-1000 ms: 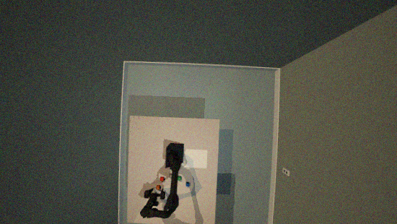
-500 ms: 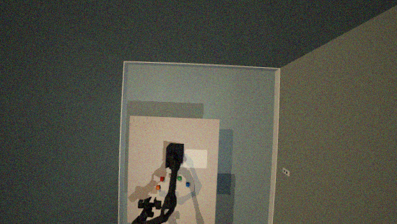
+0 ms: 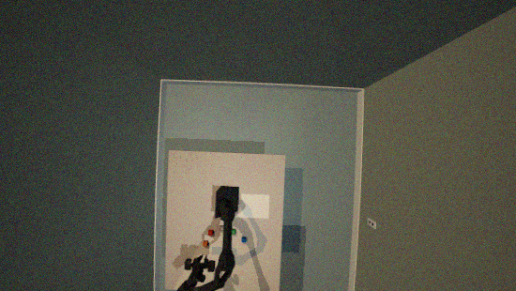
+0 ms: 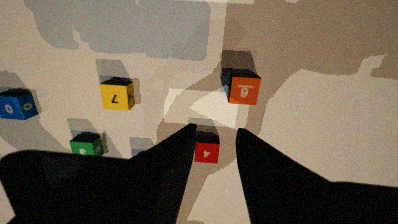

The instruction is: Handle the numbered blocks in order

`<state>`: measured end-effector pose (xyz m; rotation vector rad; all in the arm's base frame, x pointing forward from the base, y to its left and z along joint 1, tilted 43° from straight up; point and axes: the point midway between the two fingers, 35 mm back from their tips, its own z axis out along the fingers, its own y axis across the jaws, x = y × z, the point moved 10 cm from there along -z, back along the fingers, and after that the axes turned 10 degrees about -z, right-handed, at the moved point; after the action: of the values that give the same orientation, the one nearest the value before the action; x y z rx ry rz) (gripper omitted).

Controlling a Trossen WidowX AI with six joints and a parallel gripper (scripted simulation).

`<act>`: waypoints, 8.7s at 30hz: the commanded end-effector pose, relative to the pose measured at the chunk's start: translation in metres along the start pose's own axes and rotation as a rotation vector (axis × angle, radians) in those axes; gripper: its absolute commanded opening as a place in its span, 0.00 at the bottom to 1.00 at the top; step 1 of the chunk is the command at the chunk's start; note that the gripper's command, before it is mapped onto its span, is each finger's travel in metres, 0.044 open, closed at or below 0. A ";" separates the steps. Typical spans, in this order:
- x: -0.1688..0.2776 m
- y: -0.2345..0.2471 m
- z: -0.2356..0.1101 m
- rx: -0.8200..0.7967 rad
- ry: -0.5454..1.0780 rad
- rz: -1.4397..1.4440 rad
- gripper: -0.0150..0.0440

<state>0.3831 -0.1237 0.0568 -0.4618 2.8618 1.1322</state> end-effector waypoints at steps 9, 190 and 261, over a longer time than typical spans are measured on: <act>0.014 0.116 0.003 -0.004 -0.005 -0.017 0.46; 0.117 0.117 0.121 -0.009 -0.002 -0.013 0.89; 0.109 0.126 0.079 -0.003 -0.001 -0.013 0.93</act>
<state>0.2318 -0.0146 0.0553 -0.4695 2.8512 1.1426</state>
